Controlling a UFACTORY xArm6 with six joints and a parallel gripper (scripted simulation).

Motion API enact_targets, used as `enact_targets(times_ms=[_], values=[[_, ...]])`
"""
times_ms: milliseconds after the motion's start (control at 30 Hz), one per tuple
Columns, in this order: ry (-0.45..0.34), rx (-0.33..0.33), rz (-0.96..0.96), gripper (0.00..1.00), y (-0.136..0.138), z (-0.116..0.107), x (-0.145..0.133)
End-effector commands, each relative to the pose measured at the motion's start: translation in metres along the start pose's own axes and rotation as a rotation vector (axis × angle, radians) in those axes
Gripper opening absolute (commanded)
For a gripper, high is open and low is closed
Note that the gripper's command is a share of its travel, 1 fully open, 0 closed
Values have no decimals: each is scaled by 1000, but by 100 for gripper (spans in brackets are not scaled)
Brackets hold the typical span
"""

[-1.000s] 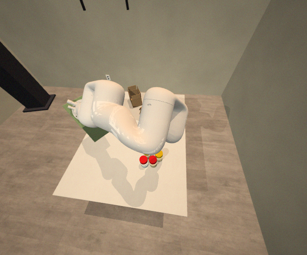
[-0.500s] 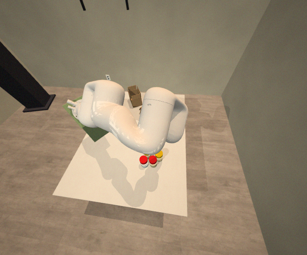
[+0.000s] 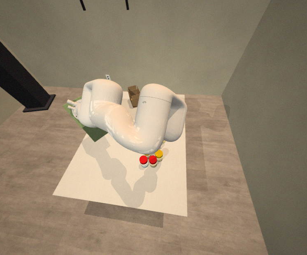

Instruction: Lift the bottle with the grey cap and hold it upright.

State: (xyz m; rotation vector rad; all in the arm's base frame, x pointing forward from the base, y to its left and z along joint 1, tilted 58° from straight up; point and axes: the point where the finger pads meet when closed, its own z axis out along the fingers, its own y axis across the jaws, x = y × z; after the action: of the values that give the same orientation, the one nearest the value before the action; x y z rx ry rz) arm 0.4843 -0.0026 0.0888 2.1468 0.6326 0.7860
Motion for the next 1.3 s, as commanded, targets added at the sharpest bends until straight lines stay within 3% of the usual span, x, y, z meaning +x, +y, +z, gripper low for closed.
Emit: enact_targets(times_ms=[0, 233, 533, 1267], values=[[1, 1, 0, 0, 0, -9, 1], [2, 1, 0, 0, 0, -11, 1], [1, 1, 0, 0, 0, -34, 1], [1, 1, 0, 0, 0, -45, 1]])
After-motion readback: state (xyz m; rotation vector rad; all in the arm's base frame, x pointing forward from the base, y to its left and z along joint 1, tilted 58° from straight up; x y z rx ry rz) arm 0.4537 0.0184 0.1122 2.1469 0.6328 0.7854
